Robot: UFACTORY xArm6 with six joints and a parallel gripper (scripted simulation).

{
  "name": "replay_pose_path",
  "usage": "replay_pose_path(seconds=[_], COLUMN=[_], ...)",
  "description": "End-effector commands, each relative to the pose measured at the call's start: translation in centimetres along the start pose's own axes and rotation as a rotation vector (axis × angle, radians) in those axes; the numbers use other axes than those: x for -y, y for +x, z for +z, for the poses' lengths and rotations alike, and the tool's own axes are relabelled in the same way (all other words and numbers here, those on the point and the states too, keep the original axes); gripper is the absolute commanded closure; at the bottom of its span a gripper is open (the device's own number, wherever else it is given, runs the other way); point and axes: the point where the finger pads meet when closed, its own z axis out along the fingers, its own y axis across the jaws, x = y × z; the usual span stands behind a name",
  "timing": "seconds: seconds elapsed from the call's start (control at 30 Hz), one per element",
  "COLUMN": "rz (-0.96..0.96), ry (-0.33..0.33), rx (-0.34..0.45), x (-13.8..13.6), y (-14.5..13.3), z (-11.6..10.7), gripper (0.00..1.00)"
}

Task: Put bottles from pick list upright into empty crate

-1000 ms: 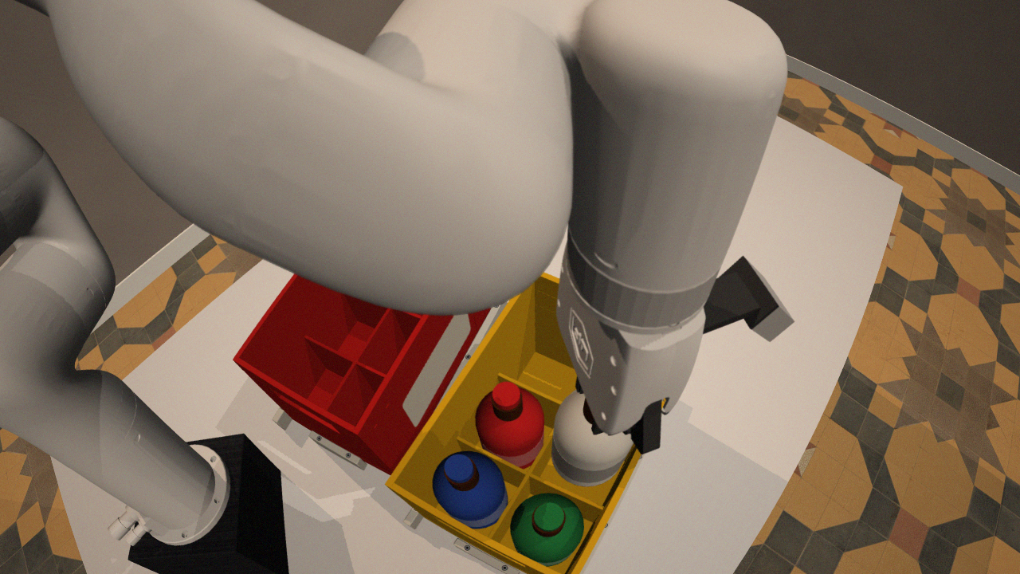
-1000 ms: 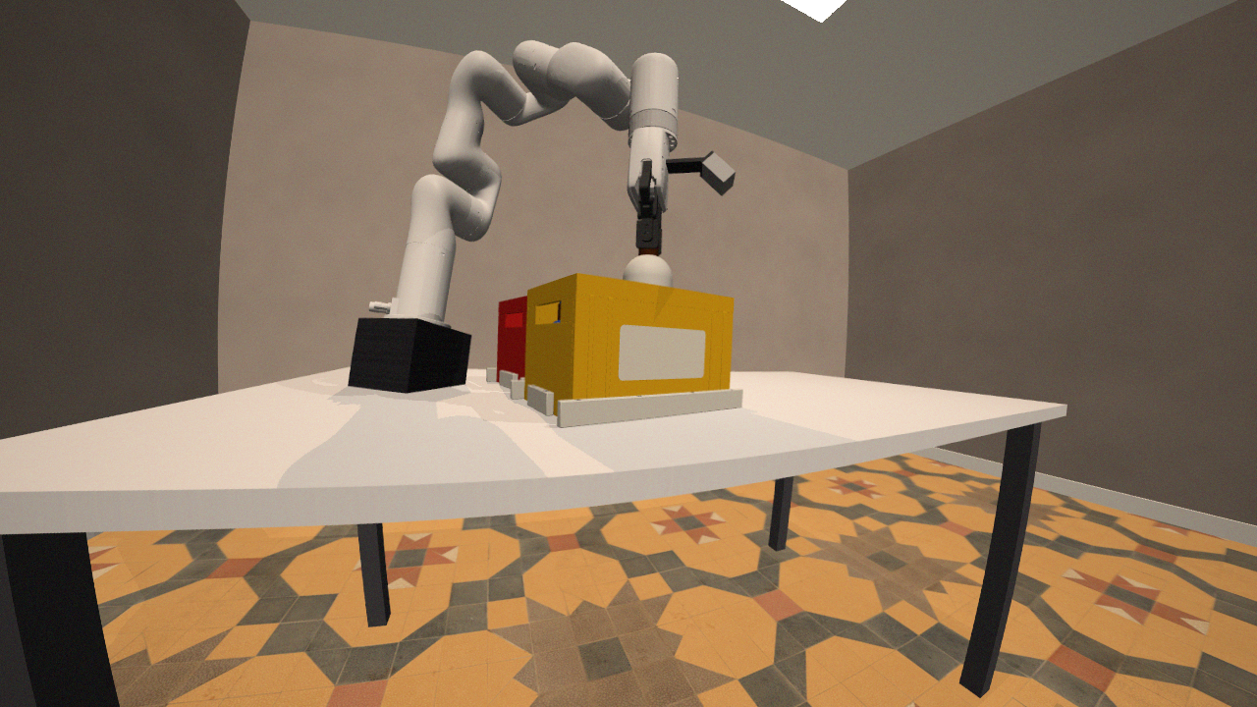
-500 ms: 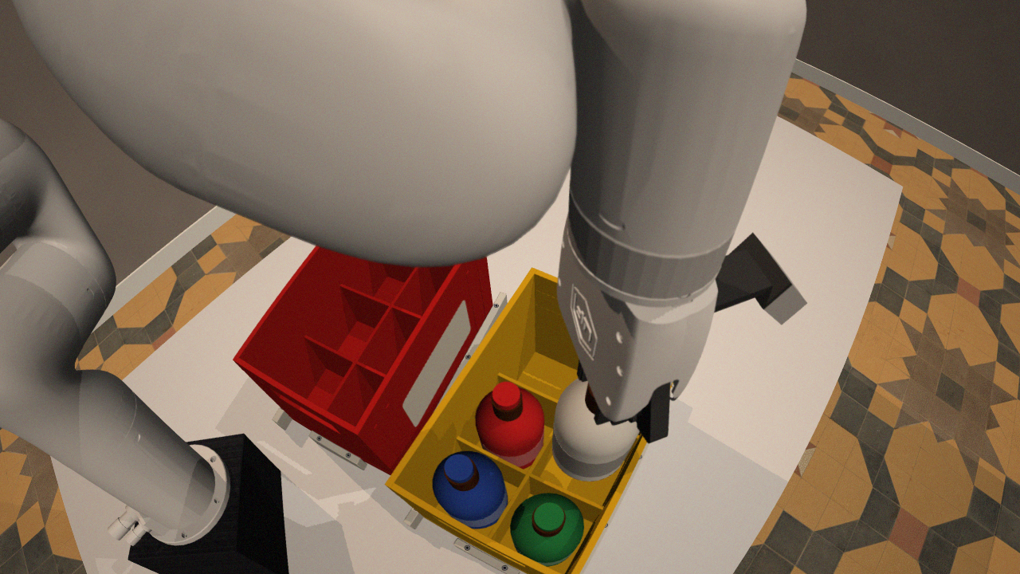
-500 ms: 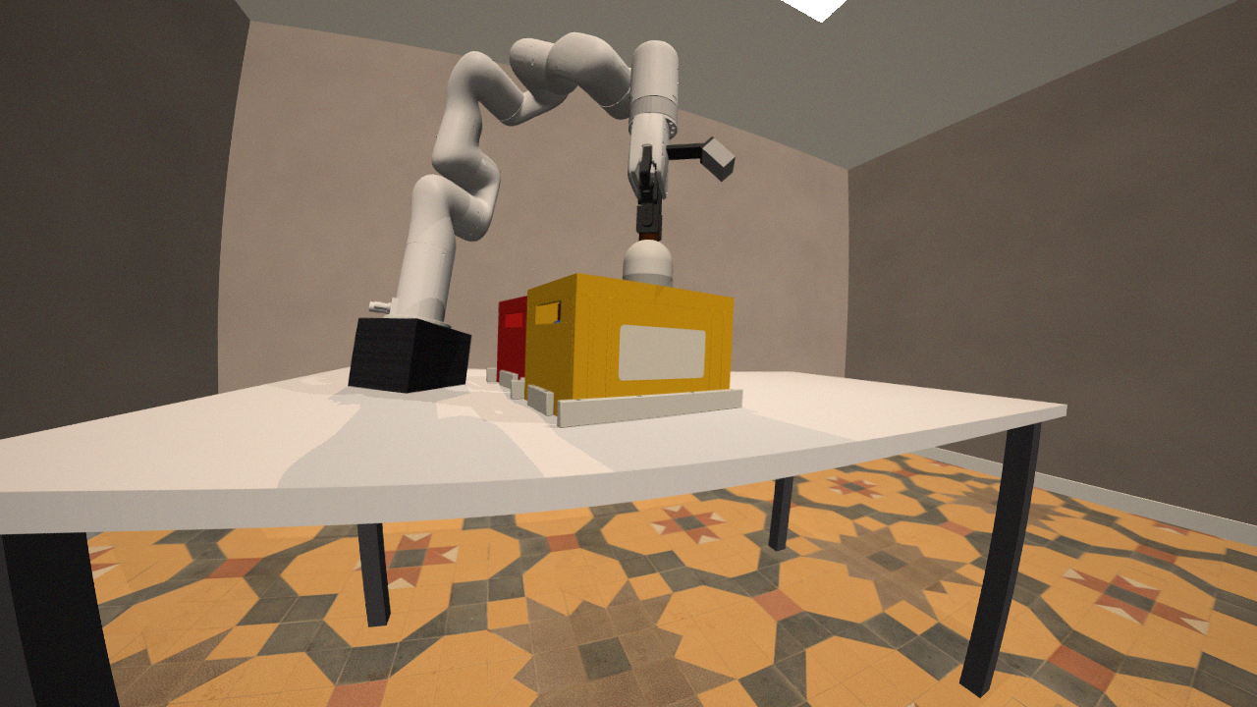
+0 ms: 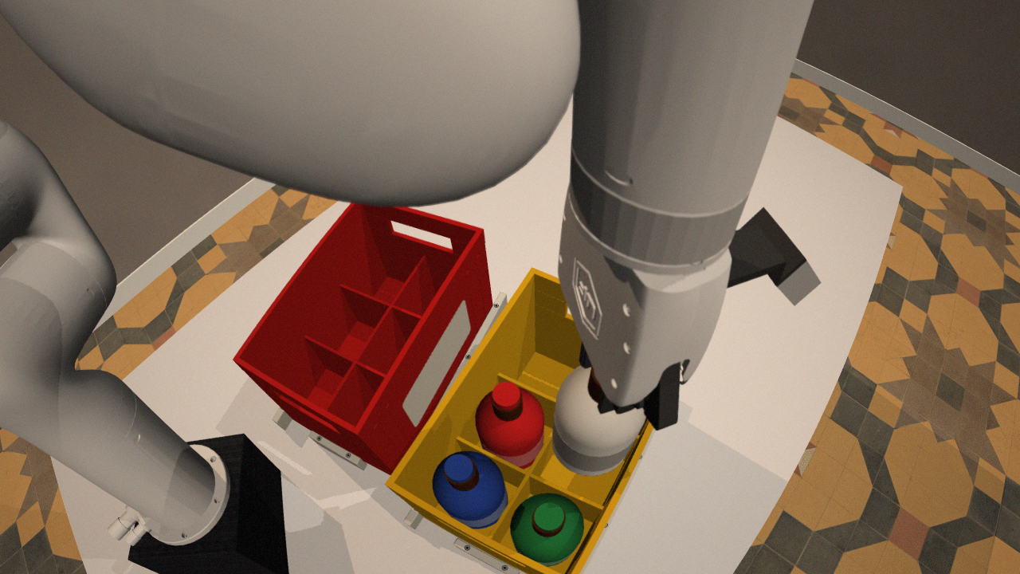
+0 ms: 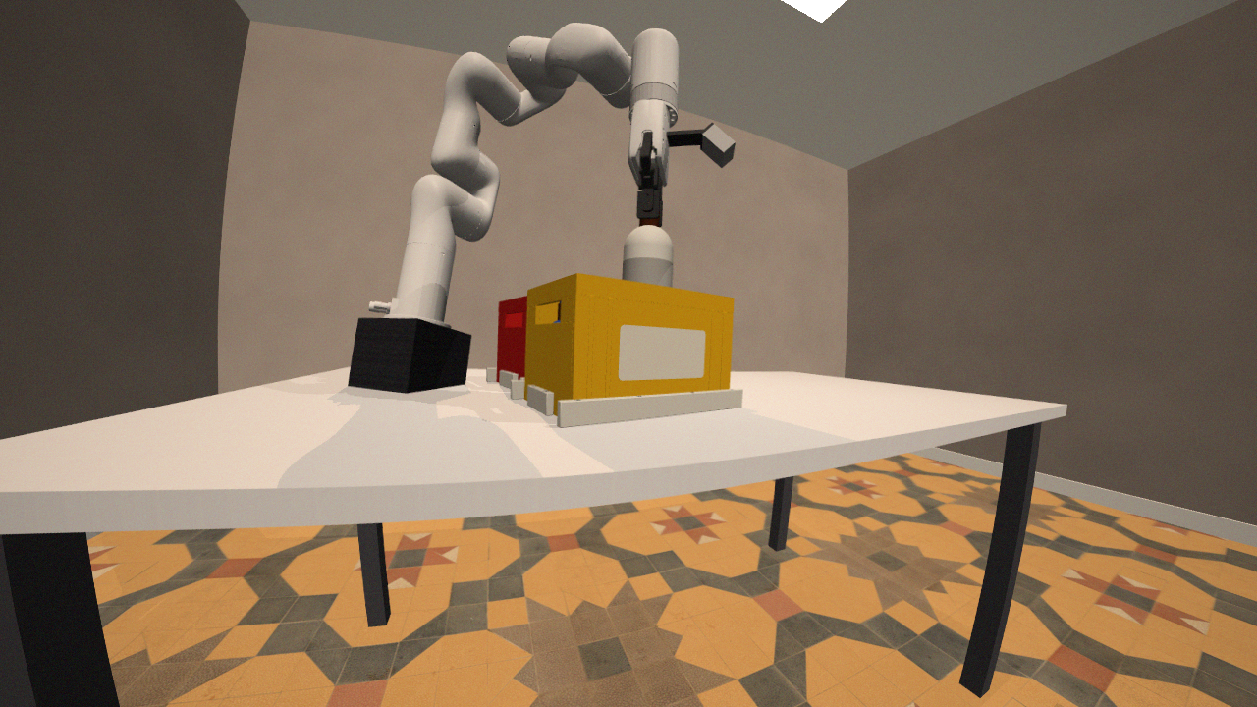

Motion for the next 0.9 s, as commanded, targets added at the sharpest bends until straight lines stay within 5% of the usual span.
replay_pose_path(seconds=[0.0,0.87], rz=[0.0,0.0], ry=[-0.001,-0.001], rx=[-0.005,-0.005], x=[0.0,0.0], y=[0.1,0.1], z=[-0.9,-4.1], gripper=[1.0,1.0])
